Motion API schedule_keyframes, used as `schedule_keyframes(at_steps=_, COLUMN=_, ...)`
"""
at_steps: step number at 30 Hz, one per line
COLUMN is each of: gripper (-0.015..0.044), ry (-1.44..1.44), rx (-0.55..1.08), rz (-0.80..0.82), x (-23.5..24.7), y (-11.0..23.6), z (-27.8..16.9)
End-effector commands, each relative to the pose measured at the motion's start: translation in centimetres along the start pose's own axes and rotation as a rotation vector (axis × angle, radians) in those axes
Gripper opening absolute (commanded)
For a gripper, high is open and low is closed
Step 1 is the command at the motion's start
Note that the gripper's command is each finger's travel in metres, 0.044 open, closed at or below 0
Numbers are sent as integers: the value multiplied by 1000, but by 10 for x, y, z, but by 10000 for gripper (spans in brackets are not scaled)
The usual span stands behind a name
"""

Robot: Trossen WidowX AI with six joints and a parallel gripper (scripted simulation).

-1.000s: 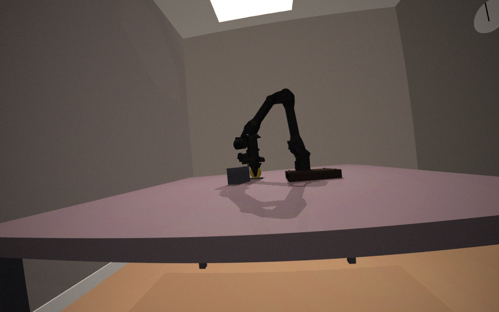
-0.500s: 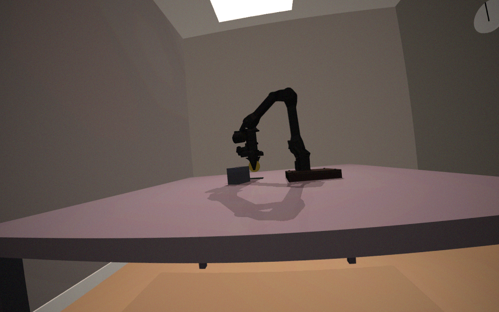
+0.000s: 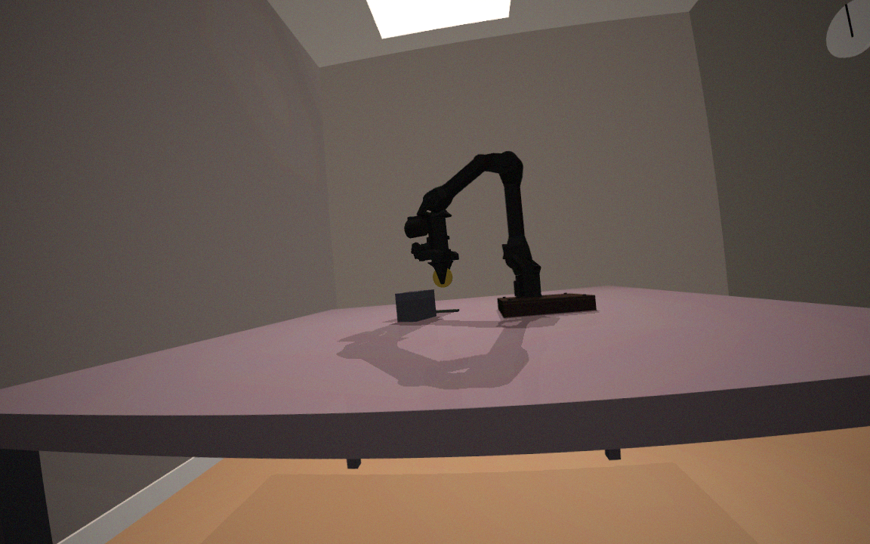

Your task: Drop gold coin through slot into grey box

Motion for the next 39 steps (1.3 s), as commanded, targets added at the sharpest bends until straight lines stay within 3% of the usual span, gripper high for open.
schedule_keyframes(at_steps=1, gripper=0, ry=-4, rx=-11, rz=1, x=0, y=12, z=0)
schedule_keyframes(at_steps=8, gripper=0, ry=48, rx=-11, rz=0, x=0, y=19, z=-2)
schedule_keyframes(at_steps=39, gripper=0, ry=1122, rx=-10, rz=-5, x=3, y=19, z=-8)
Point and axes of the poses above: the point midway between the two fingers, 35 mm back from their tips, its own y axis back along the fingers, its own x axis across the jaws, z = x × y, the point moved 9 cm from there along y, back along the fingers
